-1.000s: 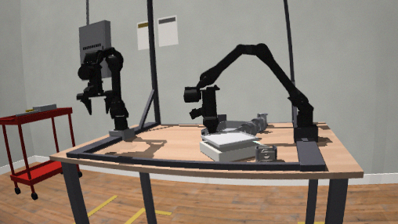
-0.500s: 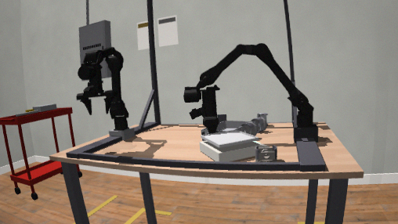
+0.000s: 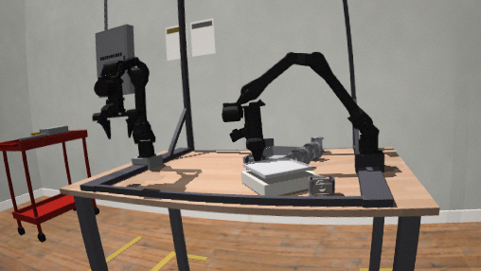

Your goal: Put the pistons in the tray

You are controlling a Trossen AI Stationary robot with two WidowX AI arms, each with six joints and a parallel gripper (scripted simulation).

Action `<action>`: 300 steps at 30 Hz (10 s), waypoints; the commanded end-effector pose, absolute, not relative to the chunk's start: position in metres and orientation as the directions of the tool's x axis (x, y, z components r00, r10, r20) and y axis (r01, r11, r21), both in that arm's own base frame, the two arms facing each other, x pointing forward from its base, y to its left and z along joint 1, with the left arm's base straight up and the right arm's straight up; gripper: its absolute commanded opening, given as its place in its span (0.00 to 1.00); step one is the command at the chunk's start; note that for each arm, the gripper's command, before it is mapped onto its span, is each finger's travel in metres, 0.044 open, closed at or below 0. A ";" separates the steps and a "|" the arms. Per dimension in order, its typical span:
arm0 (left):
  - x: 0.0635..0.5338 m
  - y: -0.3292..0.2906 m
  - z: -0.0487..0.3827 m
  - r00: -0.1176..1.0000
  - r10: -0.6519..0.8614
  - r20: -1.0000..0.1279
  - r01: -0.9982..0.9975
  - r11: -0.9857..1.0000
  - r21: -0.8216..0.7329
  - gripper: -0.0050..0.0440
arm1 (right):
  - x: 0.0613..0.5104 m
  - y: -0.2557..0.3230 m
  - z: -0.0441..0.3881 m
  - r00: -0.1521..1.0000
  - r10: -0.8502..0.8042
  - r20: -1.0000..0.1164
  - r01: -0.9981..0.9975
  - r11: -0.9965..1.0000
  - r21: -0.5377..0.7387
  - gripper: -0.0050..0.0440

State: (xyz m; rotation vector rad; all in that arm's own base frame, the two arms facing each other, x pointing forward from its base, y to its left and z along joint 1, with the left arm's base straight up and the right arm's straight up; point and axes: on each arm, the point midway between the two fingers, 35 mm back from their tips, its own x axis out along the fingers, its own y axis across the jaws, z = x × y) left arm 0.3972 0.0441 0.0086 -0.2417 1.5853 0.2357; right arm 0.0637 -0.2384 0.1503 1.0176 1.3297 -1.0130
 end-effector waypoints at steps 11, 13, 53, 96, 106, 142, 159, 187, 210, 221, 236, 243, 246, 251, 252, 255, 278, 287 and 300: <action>0.410 0.047 0.061 0.063 0.006 -0.998 -0.295 0.955 -0.013 0.43 | 0.065 -0.243 0.159 0.006 -0.023 -1.000 0.966 0.258 0.000 0.92; 0.410 0.047 0.065 0.063 0.006 -0.998 -0.295 0.955 -0.013 0.43 | 0.065 -0.243 0.159 0.006 -0.023 -1.000 0.966 0.258 0.000 0.92; 0.373 0.069 0.108 0.048 0.009 -0.999 -0.493 0.870 -0.016 0.43 | 0.065 -0.243 0.159 0.006 -0.023 -1.000 0.966 0.258 0.000 0.92; 0.264 0.173 0.151 0.030 0.013 -0.999 -0.550 0.835 -0.006 0.43 | 0.065 -0.243 0.159 0.006 -0.023 -1.000 0.966 0.258 0.000 0.92; 0.295 0.193 0.151 0.030 0.014 -0.999 -0.550 0.835 -0.005 0.43 | 0.065 -0.243 0.159 0.006 -0.023 -1.000 0.966 0.258 0.000 0.92; 0.293 0.192 0.097 0.029 0.007 -1.000 -0.556 0.831 -0.010 0.43 | 0.065 -0.243 0.159 0.006 -0.023 -1.000 0.966 0.258 0.000 0.92; 0.294 0.192 0.072 0.029 0.007 -1.000 -0.556 0.831 -0.010 0.43 | 0.065 -0.243 0.159 0.006 -0.023 -1.000 0.966 0.258 0.000 0.92; 0.297 0.193 0.074 0.047 0.022 -0.999 -0.554 0.832 -0.008 0.43 | 0.065 -0.243 0.159 0.006 -0.023 -1.000 0.966 0.258 0.000 0.92; 0.297 0.193 0.072 0.047 0.022 -0.999 -0.554 0.832 -0.008 0.43 | 0.065 -0.243 0.159 0.006 -0.023 -1.000 0.966 0.258 0.000 0.92; 0.297 0.193 0.071 0.047 0.022 -0.999 -0.554 0.832 -0.008 0.43 | 0.065 -0.243 0.159 0.006 -0.023 -1.000 0.966 0.258 0.000 0.92; 0.296 0.193 0.074 0.047 0.022 -0.999 -0.554 0.832 -0.008 0.87 | 0.065 -0.243 0.159 0.006 -0.023 -1.000 0.966 0.258 0.000 0.92; 0.296 0.193 0.074 0.047 0.022 -0.999 -0.554 0.832 -0.008 0.87 | 0.065 -0.243 0.159 0.006 -0.023 -1.000 0.966 0.258 0.000 0.92; 0.296 0.193 0.074 0.047 0.022 -0.999 -0.554 0.832 -0.008 0.87 | 0.065 -0.243 0.159 0.006 -0.023 -1.000 0.966 0.258 0.000 0.92; 0.296 0.193 0.074 0.047 0.022 -0.999 -0.554 0.832 -0.008 0.87 | 0.065 -0.243 0.159 0.006 -0.023 -1.000 0.966 0.258 0.000 0.92; 0.296 0.193 0.074 0.047 0.022 -0.999 -0.554 0.832 -0.008 0.87 | 0.065 -0.243 0.159 0.006 -0.023 -1.000 0.966 0.258 0.000 0.92; 0.296 0.193 0.074 0.047 0.022 -0.999 -0.554 0.832 -0.008 0.87 | 0.065 -0.243 0.159 0.006 -0.023 -1.000 0.966 0.258 0.000 0.92; 0.297 0.194 0.117 0.068 0.033 -0.997 -0.556 0.831 -0.010 0.87 | 0.065 -0.243 0.159 0.006 -0.023 -1.000 0.966 0.258 0.000 0.92; 0.296 0.194 0.132 0.068 0.033 -0.997 -0.555 0.831 -0.010 0.87 | 0.065 -0.243 0.159 0.006 -0.023 -1.000 0.966 0.258 0.000 0.92; 0.295 0.193 0.149 0.066 0.034 -0.997 -0.554 0.832 -0.008 0.87 | 0.065 -0.243 0.159 0.006 -0.023 -1.000 0.966 0.258 0.000 0.92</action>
